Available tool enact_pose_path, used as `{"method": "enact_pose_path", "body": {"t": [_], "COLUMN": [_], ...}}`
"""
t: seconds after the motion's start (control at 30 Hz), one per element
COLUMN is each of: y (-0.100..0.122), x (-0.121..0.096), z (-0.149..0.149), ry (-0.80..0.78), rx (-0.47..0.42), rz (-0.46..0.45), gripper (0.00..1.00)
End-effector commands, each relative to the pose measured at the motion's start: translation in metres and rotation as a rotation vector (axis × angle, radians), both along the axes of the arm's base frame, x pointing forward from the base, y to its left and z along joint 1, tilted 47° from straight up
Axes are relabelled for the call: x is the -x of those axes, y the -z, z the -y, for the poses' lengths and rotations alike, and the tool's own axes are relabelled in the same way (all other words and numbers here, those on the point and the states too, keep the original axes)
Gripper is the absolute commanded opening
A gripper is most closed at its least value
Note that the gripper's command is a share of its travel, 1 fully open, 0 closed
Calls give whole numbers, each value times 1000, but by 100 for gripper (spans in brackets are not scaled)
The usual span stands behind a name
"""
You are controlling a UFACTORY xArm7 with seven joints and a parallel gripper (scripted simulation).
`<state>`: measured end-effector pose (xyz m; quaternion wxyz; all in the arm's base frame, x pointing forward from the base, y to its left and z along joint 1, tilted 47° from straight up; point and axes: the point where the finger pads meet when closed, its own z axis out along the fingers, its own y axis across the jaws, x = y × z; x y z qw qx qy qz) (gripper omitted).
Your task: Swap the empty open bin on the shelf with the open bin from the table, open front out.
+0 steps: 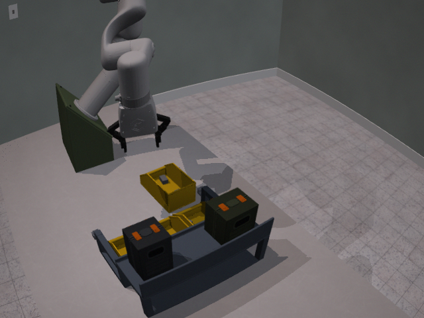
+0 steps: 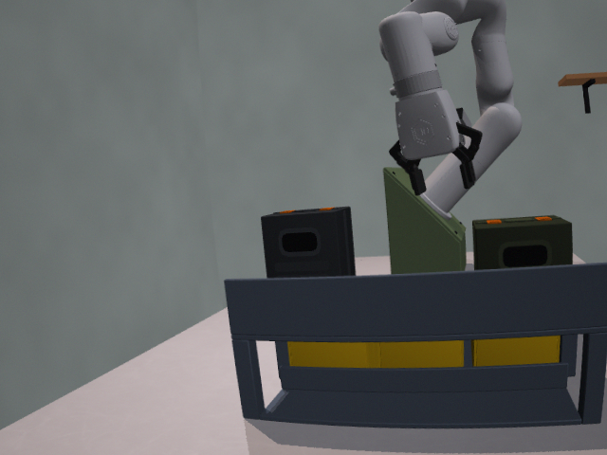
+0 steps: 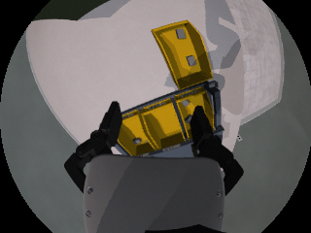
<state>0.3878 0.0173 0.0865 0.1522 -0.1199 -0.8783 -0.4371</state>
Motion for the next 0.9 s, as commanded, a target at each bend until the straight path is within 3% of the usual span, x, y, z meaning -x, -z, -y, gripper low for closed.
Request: {"method": "enact_pose_path", "body": {"t": [0.0, 0.1, 0.43, 0.5, 0.87], "y": [0, 2, 2, 5, 6], "x": [-1, -7, -7, -12, -14], "z": [2, 6, 6, 10, 11], "ry": [2, -18, -18, -37, -47], "rx": [2, 13, 13, 23, 28], "rz": [5, 63, 63, 116, 141], "gripper": [100, 100, 100, 100, 100]}}
